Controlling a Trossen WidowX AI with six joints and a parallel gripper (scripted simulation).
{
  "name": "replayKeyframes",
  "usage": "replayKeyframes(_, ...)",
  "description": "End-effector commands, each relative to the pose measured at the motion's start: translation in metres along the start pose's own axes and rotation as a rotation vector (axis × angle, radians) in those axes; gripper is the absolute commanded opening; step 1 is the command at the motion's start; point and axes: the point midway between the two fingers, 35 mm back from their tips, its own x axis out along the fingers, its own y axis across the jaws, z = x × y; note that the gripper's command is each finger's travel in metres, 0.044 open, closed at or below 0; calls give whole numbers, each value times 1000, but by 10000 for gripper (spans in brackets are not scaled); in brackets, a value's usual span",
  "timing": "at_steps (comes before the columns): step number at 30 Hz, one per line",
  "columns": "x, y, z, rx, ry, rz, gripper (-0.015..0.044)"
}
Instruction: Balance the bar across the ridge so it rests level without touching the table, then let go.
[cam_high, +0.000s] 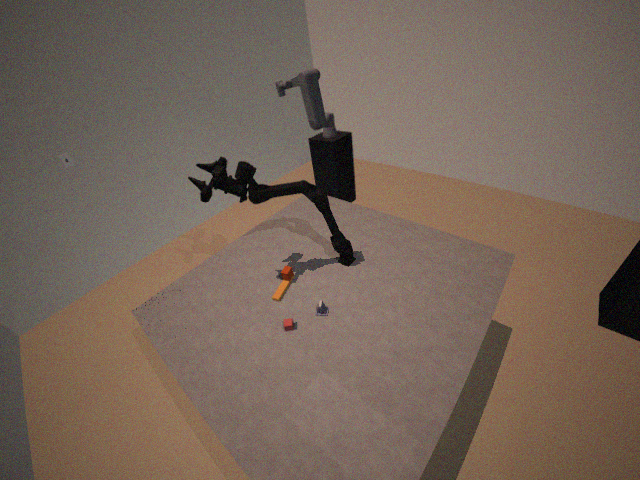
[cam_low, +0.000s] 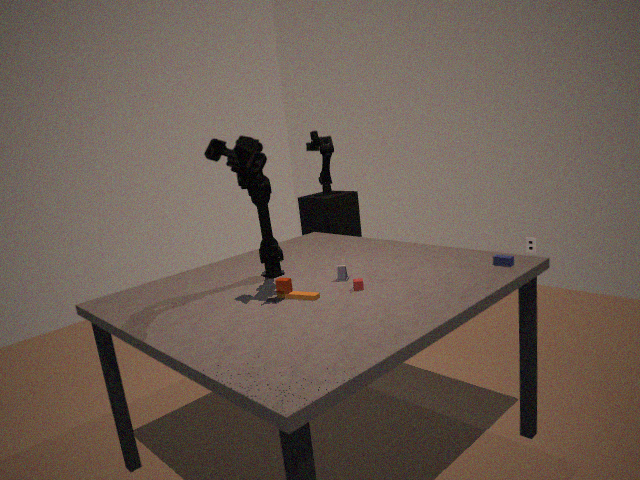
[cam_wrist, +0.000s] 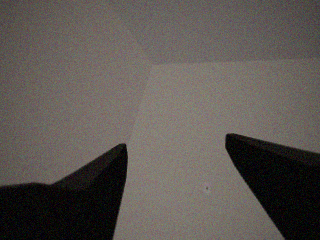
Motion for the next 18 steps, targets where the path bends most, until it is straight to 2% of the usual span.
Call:
replayKeyframes(1, -4, 24, -19, -22, 84, 82, 315)
replayKeyframes(9, -23, 72, -60, -69, 279, 261, 315)
replayKeyframes(18, -62, 122, -102, -127, 490, 474, 315)
